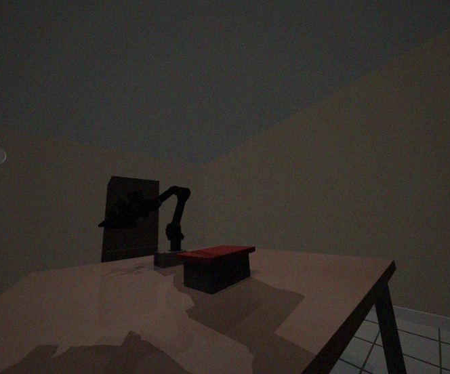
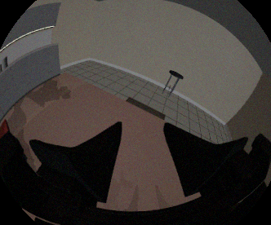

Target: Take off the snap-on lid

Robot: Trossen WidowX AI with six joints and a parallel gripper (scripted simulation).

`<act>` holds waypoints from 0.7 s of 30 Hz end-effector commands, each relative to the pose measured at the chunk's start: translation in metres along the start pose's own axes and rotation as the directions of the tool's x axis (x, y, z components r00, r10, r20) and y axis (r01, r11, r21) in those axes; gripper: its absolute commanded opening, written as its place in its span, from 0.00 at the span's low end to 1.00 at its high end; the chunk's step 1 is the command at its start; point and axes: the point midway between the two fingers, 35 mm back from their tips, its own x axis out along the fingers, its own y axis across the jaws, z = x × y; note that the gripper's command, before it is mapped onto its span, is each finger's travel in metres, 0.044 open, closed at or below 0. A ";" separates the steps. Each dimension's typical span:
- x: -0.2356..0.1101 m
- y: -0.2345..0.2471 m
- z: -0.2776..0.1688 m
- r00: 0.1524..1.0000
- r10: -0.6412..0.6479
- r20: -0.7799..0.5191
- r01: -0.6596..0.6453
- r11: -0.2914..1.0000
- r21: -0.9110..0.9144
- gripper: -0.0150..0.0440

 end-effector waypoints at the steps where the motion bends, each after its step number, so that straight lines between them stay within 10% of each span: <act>1: -0.010 0.077 0.008 0.968 0.250 -0.023 -0.239 0.946 0.220 0.65; 12: -0.075 0.211 0.001 0.745 0.651 -0.148 -0.442 0.647 0.621 0.65; 21: -0.175 0.295 -0.029 0.405 0.851 -0.334 -0.228 0.448 0.865 0.65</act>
